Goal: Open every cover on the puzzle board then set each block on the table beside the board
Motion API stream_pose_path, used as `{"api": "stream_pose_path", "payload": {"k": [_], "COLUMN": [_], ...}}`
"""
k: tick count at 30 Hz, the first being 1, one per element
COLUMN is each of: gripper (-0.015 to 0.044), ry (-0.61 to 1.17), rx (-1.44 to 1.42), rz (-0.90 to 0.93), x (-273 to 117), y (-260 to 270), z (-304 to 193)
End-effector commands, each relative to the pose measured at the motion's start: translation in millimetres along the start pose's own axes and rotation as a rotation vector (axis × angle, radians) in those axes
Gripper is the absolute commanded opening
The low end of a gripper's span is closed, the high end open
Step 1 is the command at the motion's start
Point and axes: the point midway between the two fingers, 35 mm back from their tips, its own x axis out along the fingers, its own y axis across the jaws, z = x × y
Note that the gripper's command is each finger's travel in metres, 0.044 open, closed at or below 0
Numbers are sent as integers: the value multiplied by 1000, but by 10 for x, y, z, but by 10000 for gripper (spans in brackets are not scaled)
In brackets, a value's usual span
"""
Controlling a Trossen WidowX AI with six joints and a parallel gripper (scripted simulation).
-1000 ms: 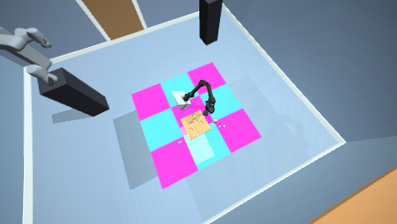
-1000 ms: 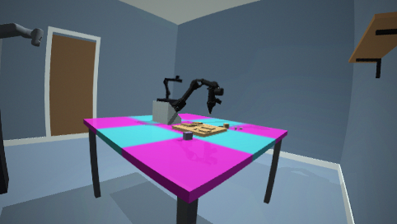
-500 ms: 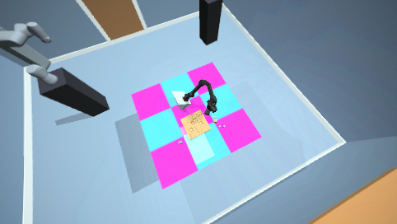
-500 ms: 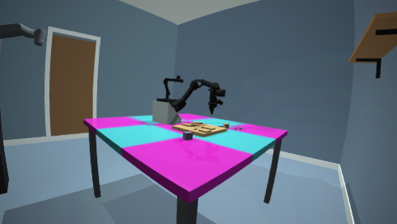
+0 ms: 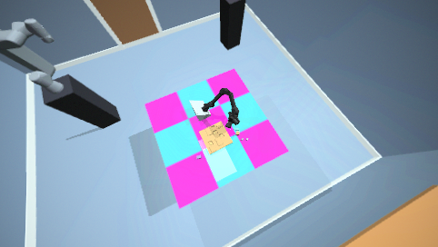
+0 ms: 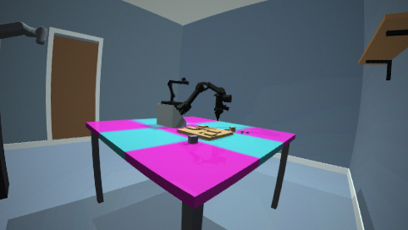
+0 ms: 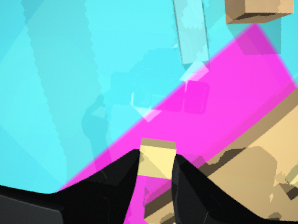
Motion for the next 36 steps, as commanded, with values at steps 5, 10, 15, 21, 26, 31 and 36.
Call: {"api": "stream_pose_path", "payload": {"k": [5, 10, 15, 21, 26, 31, 36], "gripper": [80, 80, 80, 80, 80, 80, 80], "ry": [4, 4, 3, 2, 2, 1, -1], "rx": [6, 6, 6, 6, 6, 6, 6], "rz": [-2, -2, -2, -1, 0, 1, 3], "x": [136, 218, 299, 397, 477, 557, 636], "y": [-10, -9, -7, -1, 6, 14, 25], "z": [-5, -3, -4, -7, -11, -16, -24]}}
